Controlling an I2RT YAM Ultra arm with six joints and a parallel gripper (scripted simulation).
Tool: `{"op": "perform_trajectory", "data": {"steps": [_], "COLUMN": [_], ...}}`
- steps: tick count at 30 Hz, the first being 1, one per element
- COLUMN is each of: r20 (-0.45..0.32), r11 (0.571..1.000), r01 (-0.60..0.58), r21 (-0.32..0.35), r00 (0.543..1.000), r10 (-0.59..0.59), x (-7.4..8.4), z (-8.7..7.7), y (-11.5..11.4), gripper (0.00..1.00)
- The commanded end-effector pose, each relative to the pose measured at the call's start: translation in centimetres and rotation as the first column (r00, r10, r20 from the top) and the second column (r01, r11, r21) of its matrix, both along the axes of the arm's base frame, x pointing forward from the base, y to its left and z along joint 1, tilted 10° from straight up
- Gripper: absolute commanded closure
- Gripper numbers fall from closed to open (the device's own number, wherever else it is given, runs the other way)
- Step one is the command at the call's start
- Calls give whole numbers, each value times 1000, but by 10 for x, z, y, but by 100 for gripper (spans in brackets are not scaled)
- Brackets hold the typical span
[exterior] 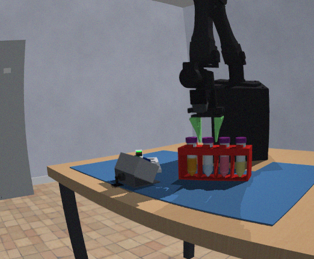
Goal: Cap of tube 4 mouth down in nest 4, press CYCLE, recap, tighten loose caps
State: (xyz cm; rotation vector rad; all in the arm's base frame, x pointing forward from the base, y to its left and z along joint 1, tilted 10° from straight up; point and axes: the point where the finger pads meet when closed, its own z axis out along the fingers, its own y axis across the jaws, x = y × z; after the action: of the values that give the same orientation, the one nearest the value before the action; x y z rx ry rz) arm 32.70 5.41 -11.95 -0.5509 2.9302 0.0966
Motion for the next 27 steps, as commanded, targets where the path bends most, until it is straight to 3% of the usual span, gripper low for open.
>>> {"op": "perform_trajectory", "data": {"steps": [1,15,27], "r20": [19,19,-3], "r11": [1000,1000,980], "r01": [0,0,196], "r21": [3,3,33], "r00": [1000,1000,981], "r10": [-1,-1,-196], "x": [6,6,6], "z": [3,3,3], "y": [1,1,1], "gripper": [100,100,100]}}
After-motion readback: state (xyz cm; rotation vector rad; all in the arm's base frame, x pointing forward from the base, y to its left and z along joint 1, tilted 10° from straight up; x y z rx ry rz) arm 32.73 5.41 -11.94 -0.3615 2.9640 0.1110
